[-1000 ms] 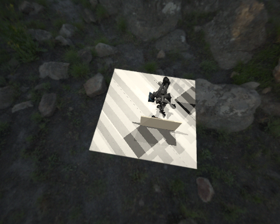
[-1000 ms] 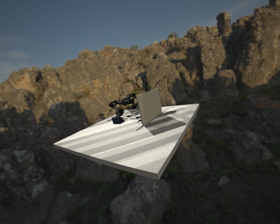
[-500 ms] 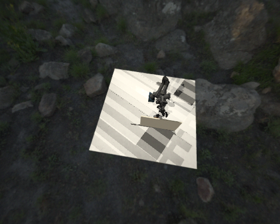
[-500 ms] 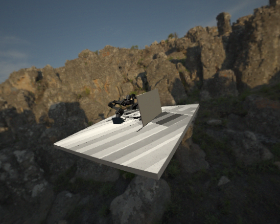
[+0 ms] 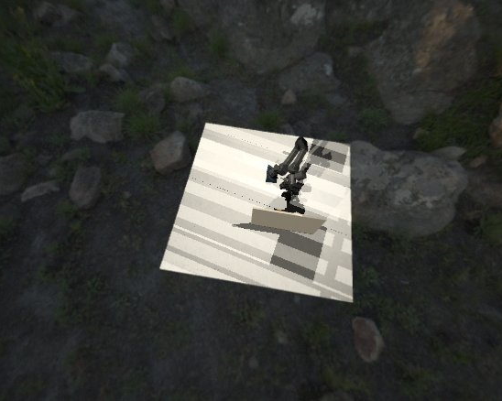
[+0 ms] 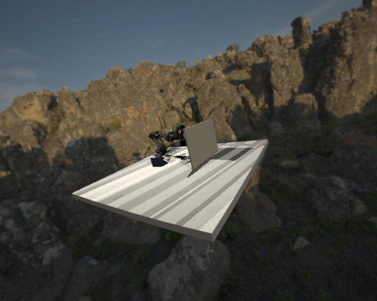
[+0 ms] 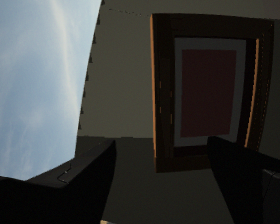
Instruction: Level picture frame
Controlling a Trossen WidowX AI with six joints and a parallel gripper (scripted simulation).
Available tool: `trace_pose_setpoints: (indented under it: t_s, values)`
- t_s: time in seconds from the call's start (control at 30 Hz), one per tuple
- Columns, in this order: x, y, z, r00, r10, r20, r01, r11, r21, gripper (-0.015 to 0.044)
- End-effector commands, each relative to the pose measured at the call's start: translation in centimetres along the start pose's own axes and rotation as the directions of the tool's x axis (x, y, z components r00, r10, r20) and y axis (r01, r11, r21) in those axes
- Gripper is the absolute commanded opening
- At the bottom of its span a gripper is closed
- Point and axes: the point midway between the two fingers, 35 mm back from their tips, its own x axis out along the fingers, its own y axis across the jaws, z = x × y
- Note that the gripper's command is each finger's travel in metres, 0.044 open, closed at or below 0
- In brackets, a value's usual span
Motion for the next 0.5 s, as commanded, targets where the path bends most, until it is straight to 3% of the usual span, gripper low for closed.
trace_pose_setpoints:
  t_s: [0.0,0.17,0.47]
  values:
    - [2.2,-0.1,0.1,1.0,-0.004,0.005,0.004,1.0,0.004,0.026]
    - [5.1,-0.6,0.3,1.0,-0.002,0.004,0.002,1.0,0.004,0.026]
    - [5.2,-0.7,0.4,1.0,-0.002,0.004,0.002,1.0,0.004,0.026]
